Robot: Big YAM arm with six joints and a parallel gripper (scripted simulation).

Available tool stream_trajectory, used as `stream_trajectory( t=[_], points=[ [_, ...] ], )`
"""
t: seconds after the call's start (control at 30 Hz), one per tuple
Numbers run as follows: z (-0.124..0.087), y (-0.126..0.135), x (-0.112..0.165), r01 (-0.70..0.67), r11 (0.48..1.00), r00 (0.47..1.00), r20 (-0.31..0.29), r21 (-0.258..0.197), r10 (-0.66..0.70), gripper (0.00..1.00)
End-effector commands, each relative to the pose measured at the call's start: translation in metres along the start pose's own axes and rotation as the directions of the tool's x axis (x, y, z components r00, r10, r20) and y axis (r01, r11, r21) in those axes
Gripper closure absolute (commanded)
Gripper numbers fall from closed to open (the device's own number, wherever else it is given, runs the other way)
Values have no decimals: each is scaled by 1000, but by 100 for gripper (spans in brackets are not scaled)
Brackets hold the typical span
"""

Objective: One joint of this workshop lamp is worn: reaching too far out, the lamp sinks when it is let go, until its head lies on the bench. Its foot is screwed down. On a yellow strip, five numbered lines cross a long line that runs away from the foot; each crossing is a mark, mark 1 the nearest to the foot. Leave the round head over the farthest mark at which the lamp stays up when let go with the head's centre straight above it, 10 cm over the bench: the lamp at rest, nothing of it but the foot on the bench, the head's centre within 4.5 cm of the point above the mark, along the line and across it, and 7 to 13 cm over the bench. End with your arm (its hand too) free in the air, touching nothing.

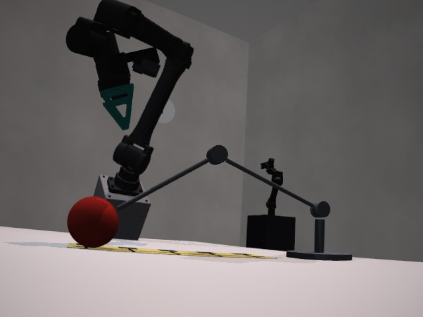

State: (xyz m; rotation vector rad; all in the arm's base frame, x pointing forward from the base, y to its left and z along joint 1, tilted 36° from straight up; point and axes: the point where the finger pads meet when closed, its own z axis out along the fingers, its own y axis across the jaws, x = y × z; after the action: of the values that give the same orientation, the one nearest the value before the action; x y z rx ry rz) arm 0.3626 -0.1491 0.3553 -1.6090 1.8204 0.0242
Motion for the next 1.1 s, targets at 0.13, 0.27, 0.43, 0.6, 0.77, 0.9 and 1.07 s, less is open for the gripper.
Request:
stream_trajectory(
  t=[0.13, 0.27, 0.43, 0.6, 0.77, 0.9, 1.07],
  points=[
    [-4, -2, -2, 8, 1000, 1000, -6, 10, -8, 0],
    [-4, -2, -2, 7, 1000, 1000, -5, 10, -7, 0],
    [-4, -2, -2, 7, 1000, 1000, -5, 9, -7, 0],
    [-4, -2, -2, 6, 1000, 1000, -5, 9, -6, 0],
    [-4, -1, -2, 6, 1000, 1000, -4, 8, -6, 0],
    [-3, -1, -2, 5, 1000, 1000, -4, 8, -5, 0],
    [7, -5, 0, 41, 998, 999, -19, 36, -40, 0]
  ],
)
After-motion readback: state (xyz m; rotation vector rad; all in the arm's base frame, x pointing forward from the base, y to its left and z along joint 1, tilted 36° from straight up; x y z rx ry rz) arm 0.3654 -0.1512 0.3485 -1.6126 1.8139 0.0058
